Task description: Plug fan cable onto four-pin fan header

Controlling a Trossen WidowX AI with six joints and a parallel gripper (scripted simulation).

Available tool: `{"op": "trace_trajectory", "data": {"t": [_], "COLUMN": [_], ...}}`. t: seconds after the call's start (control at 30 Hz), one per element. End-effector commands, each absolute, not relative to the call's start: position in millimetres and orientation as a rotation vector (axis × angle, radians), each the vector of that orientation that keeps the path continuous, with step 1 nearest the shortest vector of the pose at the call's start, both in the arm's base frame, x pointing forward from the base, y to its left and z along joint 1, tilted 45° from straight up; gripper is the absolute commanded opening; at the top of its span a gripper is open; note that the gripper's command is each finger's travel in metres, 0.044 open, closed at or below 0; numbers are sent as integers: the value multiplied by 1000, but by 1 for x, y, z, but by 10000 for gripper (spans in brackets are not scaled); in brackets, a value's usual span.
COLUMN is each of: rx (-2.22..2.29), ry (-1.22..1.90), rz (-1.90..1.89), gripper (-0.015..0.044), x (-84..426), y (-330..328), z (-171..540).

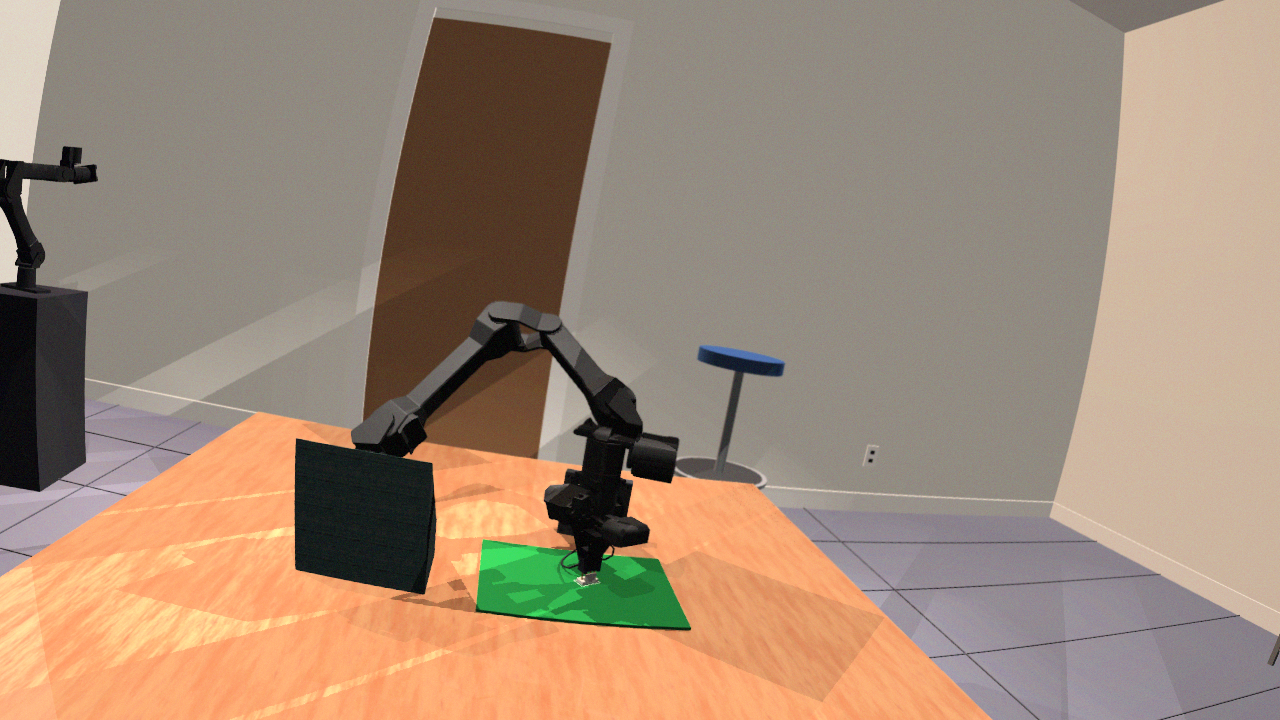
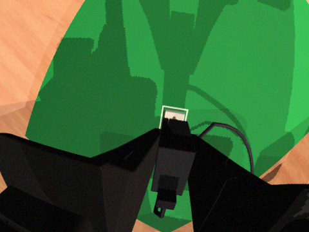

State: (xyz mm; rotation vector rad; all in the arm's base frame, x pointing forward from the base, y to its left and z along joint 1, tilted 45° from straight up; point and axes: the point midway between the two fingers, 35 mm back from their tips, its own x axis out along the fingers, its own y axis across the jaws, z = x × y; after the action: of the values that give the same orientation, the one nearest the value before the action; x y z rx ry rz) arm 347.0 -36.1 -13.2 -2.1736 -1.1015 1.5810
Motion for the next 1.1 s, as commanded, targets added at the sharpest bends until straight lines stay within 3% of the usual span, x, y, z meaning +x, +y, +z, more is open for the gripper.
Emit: {"op": "trace_trajectory", "data": {"t": [0.0,1.0,1.07], "rx": [-2170,-2170,-2172], "ry": [-1098,-1099,-1100], "rz": [1574,1573,1573], "gripper": [0,0,53], "x": [348,350,349], "y": [-35,-23,-25], "z": [-13,-26,-24]}}
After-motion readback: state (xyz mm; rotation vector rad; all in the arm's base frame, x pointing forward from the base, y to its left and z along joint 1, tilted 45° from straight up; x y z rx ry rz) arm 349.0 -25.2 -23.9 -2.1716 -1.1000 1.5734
